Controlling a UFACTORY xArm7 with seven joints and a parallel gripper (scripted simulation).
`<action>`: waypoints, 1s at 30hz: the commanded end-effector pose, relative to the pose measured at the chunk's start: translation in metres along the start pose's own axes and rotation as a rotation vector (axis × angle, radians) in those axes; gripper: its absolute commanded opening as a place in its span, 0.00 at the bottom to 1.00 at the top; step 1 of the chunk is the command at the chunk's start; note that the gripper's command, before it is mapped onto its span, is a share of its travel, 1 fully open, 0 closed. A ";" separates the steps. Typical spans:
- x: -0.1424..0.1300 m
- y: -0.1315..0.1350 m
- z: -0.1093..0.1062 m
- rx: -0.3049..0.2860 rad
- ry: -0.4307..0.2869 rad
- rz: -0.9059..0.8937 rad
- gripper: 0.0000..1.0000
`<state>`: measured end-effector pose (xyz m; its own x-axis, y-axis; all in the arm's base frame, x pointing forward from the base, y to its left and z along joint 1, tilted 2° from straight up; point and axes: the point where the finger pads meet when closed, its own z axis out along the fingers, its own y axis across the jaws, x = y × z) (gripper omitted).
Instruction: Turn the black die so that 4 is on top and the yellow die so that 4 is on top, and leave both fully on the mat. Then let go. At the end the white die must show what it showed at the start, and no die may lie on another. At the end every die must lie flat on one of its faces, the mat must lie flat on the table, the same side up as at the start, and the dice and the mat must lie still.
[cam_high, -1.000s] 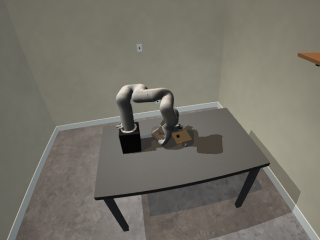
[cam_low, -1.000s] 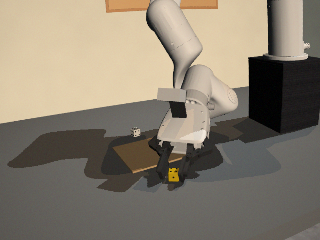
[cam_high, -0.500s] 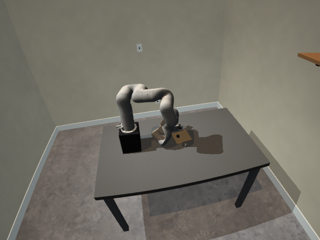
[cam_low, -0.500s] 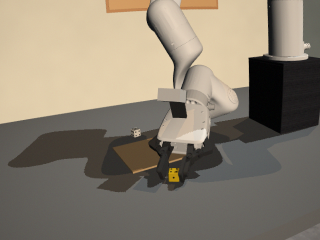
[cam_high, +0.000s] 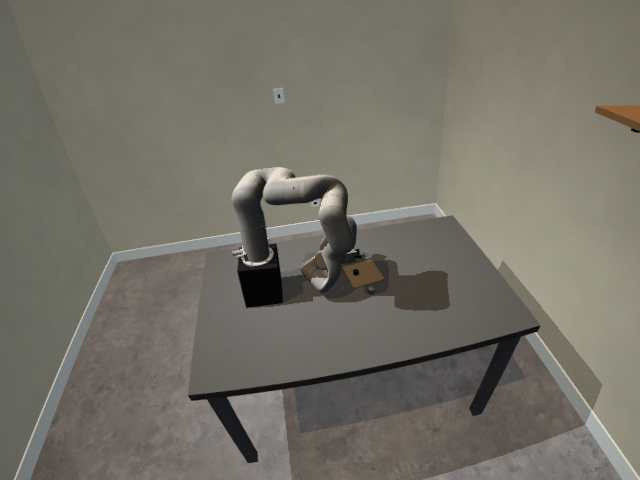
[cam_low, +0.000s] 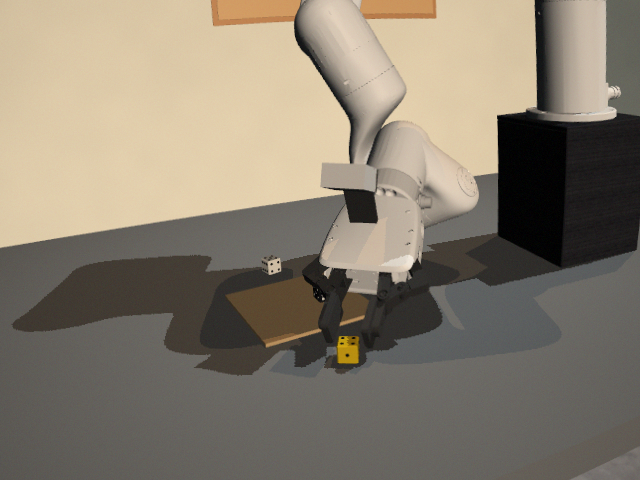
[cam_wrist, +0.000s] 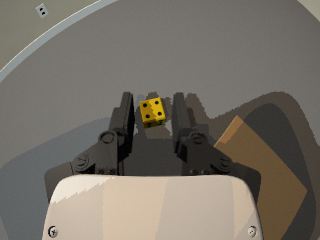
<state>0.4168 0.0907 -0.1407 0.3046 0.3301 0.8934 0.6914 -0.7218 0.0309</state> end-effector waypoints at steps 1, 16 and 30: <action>0.001 0.000 -0.016 0.000 0.001 -0.001 0.36; 0.003 0.000 -0.032 0.000 0.001 -0.001 0.36; 0.043 0.000 -0.053 0.000 0.001 -0.001 0.36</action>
<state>0.3954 0.0724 -0.0942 0.3033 0.3293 0.8942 0.6918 -0.7214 0.0310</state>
